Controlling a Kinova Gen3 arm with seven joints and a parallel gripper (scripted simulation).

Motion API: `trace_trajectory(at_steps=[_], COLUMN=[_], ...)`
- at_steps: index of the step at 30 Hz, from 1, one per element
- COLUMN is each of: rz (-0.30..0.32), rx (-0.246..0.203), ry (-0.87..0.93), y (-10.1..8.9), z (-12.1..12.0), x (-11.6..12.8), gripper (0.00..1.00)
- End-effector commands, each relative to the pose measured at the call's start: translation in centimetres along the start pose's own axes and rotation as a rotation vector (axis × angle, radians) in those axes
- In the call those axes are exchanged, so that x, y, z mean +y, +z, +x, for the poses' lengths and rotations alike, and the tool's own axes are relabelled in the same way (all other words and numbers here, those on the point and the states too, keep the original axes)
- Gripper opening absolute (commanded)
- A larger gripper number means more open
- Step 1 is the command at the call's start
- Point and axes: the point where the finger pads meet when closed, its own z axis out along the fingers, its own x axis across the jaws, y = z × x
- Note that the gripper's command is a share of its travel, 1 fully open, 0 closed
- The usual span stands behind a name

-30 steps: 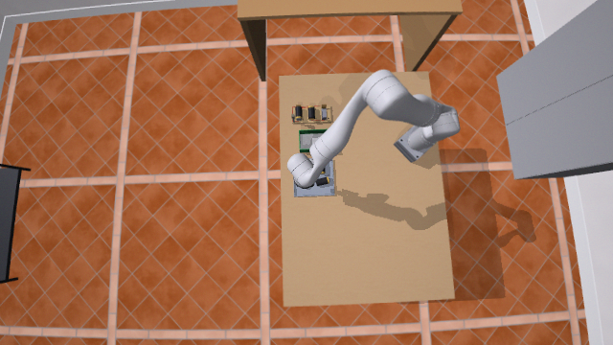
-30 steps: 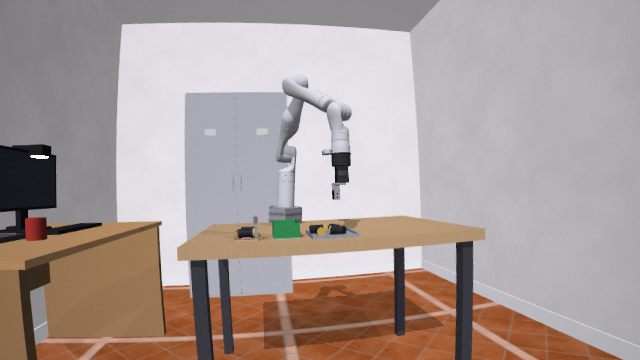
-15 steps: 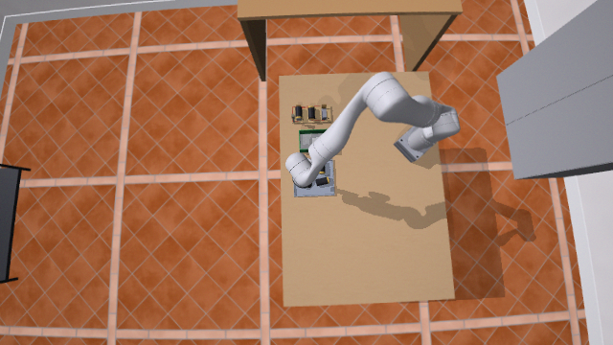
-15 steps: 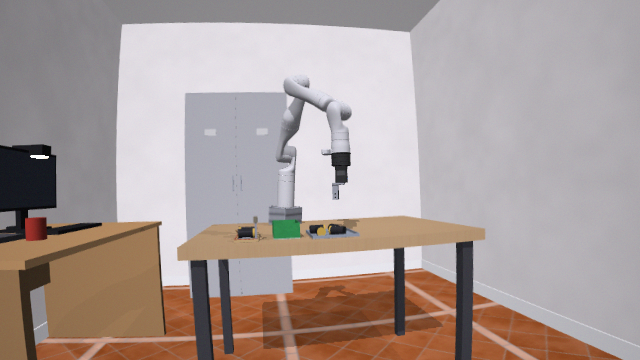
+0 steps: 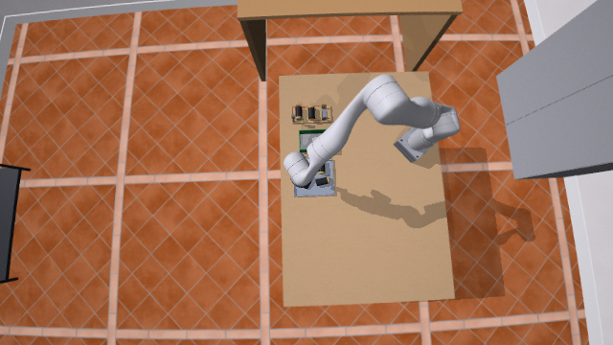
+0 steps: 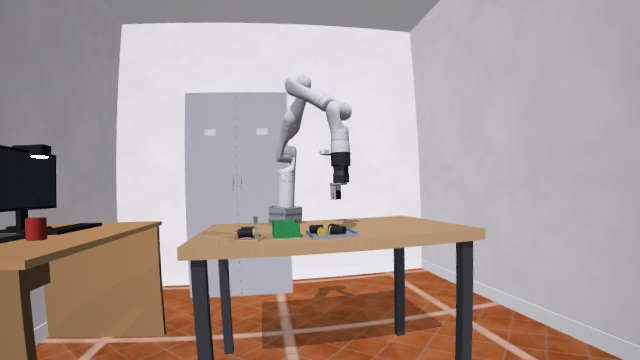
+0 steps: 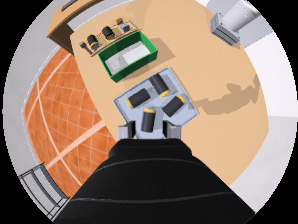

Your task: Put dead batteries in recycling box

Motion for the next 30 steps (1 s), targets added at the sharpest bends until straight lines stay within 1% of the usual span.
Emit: trace_trajectory(at_steps=[1,9,30], rz=[-0.001,-0.002,-0.002], rx=[-0.003,-0.003,-0.003], ry=[0.031,0.129,0.161], y=[-0.12,-0.12,-0.11], z=[0.01,0.01,0.01], x=[0.17,0.17,0.17], gripper=[0.9,0.9,0.9])
